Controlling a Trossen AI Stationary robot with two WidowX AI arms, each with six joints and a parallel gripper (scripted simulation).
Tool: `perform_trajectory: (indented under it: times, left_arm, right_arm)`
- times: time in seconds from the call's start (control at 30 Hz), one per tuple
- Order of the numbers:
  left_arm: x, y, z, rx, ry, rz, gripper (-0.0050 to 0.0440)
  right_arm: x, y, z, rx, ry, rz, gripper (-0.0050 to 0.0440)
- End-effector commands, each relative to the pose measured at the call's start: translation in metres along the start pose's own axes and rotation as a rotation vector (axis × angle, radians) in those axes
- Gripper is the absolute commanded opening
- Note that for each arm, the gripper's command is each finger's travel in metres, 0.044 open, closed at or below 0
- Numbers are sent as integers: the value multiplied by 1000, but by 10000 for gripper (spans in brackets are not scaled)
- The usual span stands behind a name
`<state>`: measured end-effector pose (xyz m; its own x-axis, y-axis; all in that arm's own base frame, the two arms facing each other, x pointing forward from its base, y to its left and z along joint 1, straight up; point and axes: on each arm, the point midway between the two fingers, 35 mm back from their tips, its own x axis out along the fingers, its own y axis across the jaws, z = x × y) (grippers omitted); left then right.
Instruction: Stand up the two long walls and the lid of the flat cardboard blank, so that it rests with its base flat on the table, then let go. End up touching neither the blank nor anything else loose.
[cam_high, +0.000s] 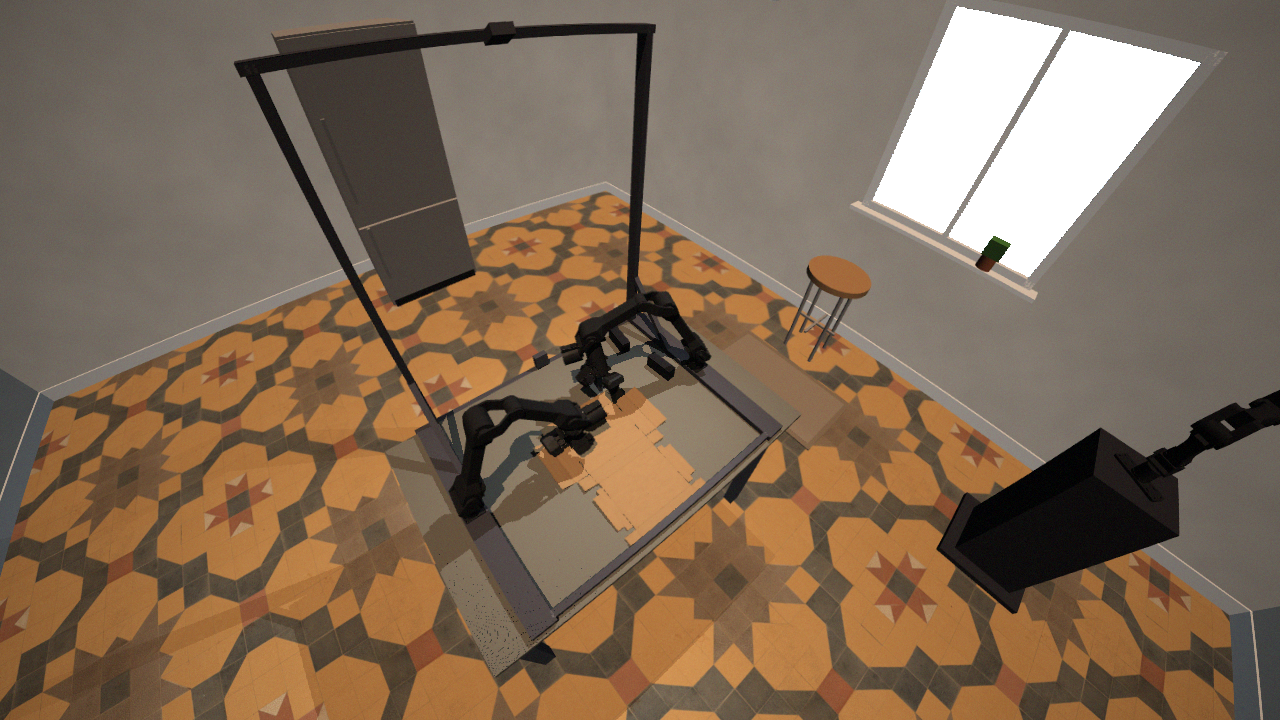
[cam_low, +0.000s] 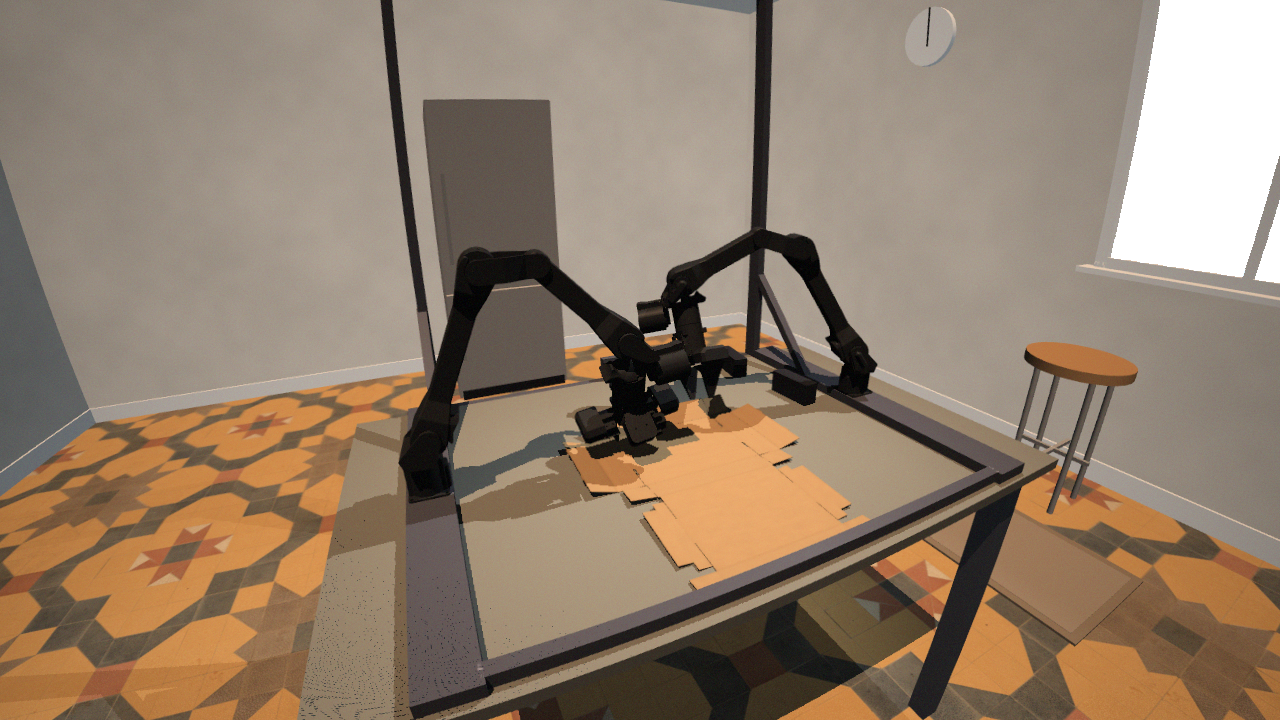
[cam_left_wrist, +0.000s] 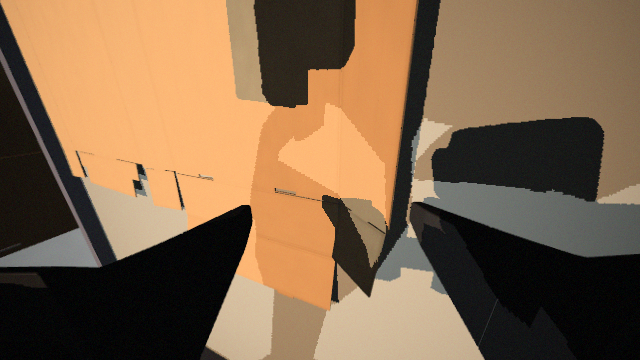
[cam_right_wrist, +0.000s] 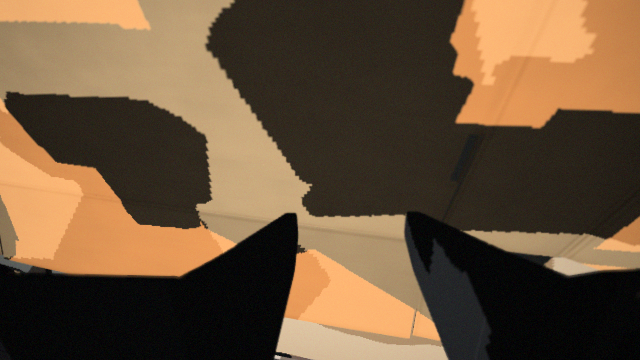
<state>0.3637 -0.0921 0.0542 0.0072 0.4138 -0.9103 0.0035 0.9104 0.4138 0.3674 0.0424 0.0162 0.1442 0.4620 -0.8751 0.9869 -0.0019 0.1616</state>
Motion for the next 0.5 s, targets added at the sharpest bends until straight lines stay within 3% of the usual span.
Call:
perform_trajectory:
  times: [0.0, 0.47]
  left_arm:
    - [-4, 8, 1, -8, -15, -12, 398]
    - [1, 21, 1, -8, -16, -13, 398]
  right_arm:
    - [35, -38, 23, 58, -42, -136, 198]
    - [35, -38, 23, 56, -41, -132, 198]
